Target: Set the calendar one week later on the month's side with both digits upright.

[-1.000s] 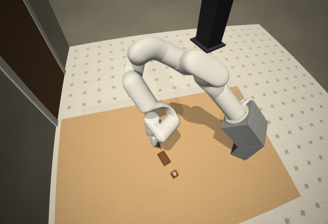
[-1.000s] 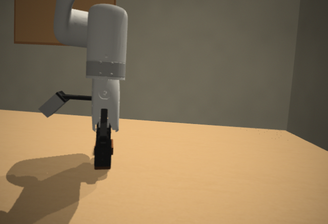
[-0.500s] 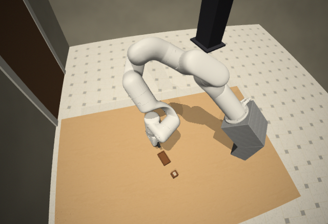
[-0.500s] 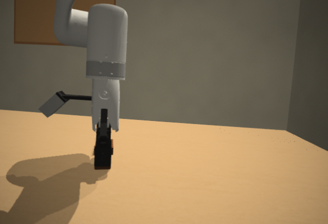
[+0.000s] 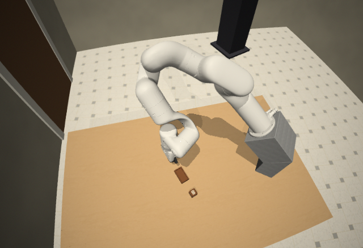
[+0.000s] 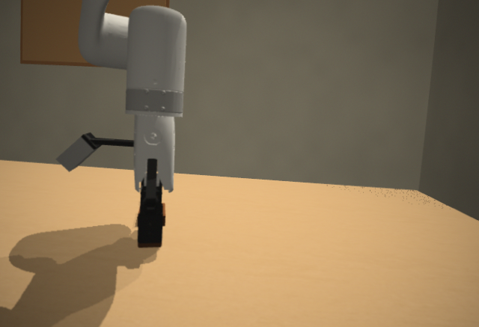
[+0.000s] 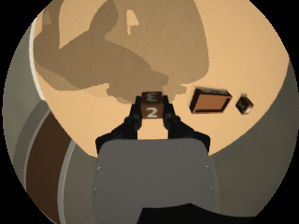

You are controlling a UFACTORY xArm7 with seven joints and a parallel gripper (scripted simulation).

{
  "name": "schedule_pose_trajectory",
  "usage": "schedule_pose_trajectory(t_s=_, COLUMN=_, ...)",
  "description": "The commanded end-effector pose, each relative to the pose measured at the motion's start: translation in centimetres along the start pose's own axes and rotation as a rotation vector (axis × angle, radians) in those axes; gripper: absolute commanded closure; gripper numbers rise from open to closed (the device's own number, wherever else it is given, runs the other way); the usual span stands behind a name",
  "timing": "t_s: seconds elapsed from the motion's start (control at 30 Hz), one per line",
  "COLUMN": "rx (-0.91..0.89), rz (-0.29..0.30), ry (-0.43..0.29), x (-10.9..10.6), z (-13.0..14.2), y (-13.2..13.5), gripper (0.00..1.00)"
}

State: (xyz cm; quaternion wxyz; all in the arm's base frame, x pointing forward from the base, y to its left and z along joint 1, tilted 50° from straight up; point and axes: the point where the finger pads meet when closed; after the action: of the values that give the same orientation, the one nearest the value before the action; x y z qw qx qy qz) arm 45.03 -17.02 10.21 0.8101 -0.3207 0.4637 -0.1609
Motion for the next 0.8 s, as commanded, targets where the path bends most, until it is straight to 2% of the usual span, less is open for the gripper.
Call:
schedule_pose_trajectory(t_s=0.0, rx=0.0, rz=0.0, ry=-0.002, x=-0.1, z=0.1, y=0.0, gripper=0.71)
schedule_pose_trajectory(t_s=0.13, rx=0.0, rz=0.0, ry=-0.002, x=-0.3, z=0.1, y=0.0, gripper=0.71)
schedule_pose_trajectory(t_s=0.27, rx=0.0, rz=0.0, ry=-0.002, x=-2.0, z=0.1, y=0.0, gripper=0.71)
schedule_pose_trajectory(t_s=0.33, rx=0.0, rz=0.0, ry=-0.002, x=-2.0, z=0.1, y=0.0, gripper=0.71)
schedule_pose_trajectory(t_s=0.6, rx=0.0, rz=0.0, ry=-0.002, x=-7.8, z=0.1, y=0.0, gripper=0.71)
schedule_pose_trajectory(t_s=0.77, rx=0.0, rz=0.0, ry=-0.002, x=-9.8, z=0.1, y=0.0, gripper=0.71)
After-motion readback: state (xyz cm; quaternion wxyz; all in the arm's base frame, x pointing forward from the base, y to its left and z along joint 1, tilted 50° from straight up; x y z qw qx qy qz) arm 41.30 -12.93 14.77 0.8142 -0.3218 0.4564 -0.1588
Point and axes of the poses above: the point where the finger pads meet when closed, its own x axis out along the fingers, its own y axis across the jaws, z = x × y, and after that the axes turned 3 degrees about -x, right-handed
